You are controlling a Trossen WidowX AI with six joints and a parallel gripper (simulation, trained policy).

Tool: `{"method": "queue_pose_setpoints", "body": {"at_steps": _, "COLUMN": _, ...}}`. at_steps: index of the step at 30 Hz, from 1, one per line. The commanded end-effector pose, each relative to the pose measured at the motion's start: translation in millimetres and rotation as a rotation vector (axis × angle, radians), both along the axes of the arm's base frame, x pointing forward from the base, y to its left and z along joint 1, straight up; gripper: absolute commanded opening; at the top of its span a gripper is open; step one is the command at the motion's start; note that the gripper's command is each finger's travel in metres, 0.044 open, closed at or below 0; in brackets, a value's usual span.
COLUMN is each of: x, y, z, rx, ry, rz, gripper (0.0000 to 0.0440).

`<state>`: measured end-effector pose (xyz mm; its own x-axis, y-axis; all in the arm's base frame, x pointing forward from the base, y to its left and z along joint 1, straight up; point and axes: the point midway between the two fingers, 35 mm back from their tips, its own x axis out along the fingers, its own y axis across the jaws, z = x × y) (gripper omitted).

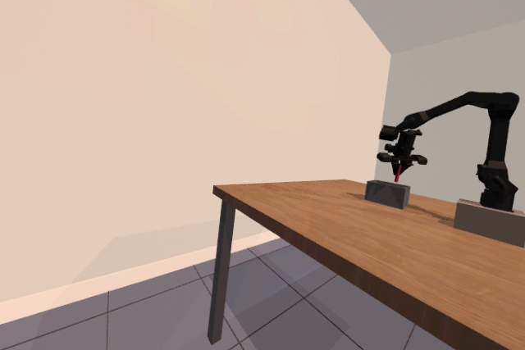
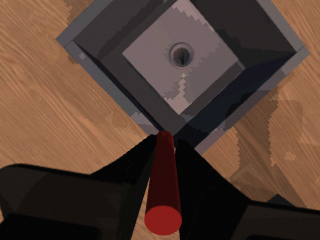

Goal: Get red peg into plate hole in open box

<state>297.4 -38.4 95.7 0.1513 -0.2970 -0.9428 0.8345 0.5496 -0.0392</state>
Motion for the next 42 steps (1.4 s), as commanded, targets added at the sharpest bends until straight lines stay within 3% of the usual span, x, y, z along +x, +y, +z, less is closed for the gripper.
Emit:
{"method": "queue_pose_setpoints", "body": {"at_steps": 1, "x": 8, "y": -12, "z": 0, "rx": 0.004, "ry": -0.015, "rz": -0.015, "gripper": 0.0}}
{"method": "queue_pose_setpoints", "body": {"at_steps": 23, "x": 37, "y": -73, "z": -38, "rx": 0.053, "ry": -0.02, "rz": -0.104, "gripper": 0.0003}}
{"method": "queue_pose_setpoints", "body": {"at_steps": 25, "x": 37, "y": -75, "z": -45, "rx": 0.057, "ry": -0.01, "rz": -0.101, "gripper": 0.0026}}
{"method": "queue_pose_setpoints", "body": {"at_steps": 30, "x": 37, "y": -80, "z": -59, "rx": 0.061, "ry": 0.024, "rz": -0.08, "gripper": 0.0134}}
{"method": "queue_pose_setpoints", "body": {"at_steps": 34, "x": 43, "y": -84, "z": -64, "rx": 0.054, "ry": 0.042, "rz": -0.063, "gripper": 0.0143}}
{"method": "queue_pose_setpoints", "body": {"at_steps": 42, "x": 64, "y": -101, "z": -61, "rx": 0.024, "ry": 0.031, "rz": -0.028, "gripper": 0.0312}}
